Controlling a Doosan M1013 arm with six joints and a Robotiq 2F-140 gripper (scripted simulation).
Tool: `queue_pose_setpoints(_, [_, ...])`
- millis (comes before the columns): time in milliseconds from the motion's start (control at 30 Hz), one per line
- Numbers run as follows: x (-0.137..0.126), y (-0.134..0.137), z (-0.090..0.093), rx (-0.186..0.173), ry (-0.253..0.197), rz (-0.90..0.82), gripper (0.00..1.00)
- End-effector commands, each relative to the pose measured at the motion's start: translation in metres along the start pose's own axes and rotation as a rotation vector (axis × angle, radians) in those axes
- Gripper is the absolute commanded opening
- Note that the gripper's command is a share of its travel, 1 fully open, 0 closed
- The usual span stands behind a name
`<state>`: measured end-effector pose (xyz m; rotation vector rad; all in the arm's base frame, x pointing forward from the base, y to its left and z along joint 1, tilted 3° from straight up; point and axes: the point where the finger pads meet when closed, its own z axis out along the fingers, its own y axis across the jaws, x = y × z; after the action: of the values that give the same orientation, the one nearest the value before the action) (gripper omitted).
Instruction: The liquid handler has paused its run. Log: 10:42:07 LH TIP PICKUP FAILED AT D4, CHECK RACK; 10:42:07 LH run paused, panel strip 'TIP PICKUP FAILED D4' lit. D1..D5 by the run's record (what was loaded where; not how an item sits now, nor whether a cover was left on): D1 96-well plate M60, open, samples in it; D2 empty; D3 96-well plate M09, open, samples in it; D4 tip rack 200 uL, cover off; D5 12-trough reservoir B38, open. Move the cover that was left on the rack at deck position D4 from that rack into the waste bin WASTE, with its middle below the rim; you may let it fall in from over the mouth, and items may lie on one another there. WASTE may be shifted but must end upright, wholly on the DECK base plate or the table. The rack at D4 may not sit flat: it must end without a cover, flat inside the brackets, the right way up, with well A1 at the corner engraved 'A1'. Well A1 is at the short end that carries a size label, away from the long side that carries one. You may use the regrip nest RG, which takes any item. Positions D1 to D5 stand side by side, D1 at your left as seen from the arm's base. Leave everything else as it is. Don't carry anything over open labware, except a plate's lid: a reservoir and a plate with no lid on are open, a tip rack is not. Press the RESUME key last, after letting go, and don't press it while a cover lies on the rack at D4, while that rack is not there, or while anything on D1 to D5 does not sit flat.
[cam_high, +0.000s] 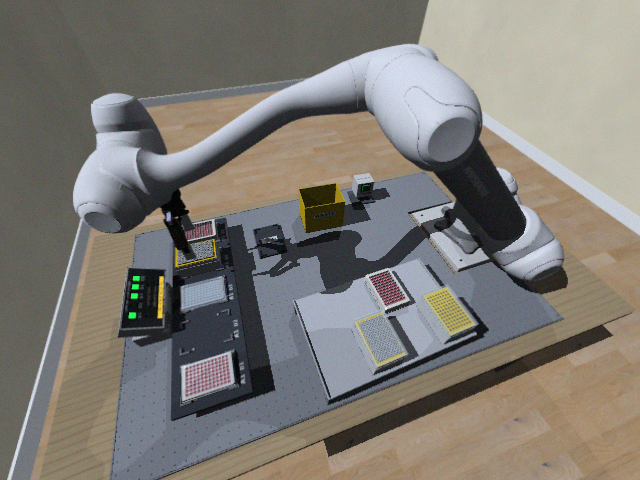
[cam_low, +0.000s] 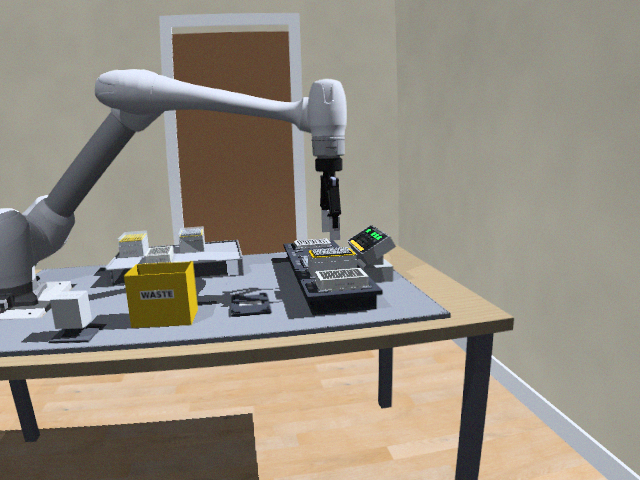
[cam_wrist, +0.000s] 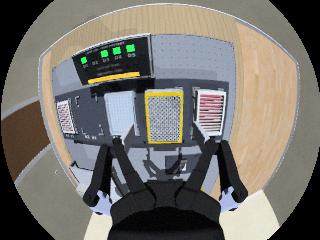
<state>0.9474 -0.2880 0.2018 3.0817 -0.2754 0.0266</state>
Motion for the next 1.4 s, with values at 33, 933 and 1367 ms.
queue_pose_setpoints(33, [0.001, 0.003, -0.010, -0.003, 0.002, 0.007, 0.77])
queue_pose_setpoints(933, [0.001, 0.002, -0.085, -0.003, 0.002, 0.007, 0.77])
queue_pose_setpoints(1367, [0.001, 0.002, -0.085, -0.003, 0.002, 0.007, 0.77])
